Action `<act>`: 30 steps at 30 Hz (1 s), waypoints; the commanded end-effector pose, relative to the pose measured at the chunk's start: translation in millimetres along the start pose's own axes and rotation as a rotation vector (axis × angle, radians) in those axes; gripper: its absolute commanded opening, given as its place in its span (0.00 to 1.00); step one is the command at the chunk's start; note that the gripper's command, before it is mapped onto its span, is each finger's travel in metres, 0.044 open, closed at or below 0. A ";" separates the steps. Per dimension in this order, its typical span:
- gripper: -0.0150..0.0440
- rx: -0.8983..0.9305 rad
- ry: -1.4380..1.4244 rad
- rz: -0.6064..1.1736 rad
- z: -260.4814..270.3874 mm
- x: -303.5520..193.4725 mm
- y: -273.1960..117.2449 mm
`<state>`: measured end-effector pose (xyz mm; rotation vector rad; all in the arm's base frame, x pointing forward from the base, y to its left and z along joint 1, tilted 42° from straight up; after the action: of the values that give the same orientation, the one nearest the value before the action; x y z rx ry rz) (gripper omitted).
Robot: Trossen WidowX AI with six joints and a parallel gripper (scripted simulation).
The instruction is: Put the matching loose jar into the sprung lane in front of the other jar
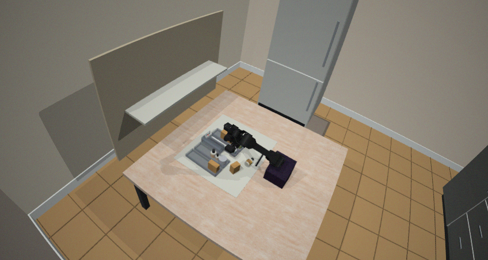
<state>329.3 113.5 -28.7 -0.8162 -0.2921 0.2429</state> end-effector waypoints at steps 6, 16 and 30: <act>0.25 0.003 -0.006 -0.009 1.0 0.8 0.3; 0.25 0.003 -0.006 -0.009 1.4 -0.9 0.4; 0.25 0.003 -0.006 -0.009 2.0 -3.2 0.4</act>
<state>324.8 113.0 -28.8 -0.8161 -0.2933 0.2415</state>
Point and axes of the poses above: the point midway between the two fingers, 35 mm back from their tips, its own y axis out along the fingers, its own z axis across the jaws, x = y × z, the point moved 3 cm from there along -y, back along the fingers, and after that the axes turned 14 degrees about -y, right-handed, at the moved point
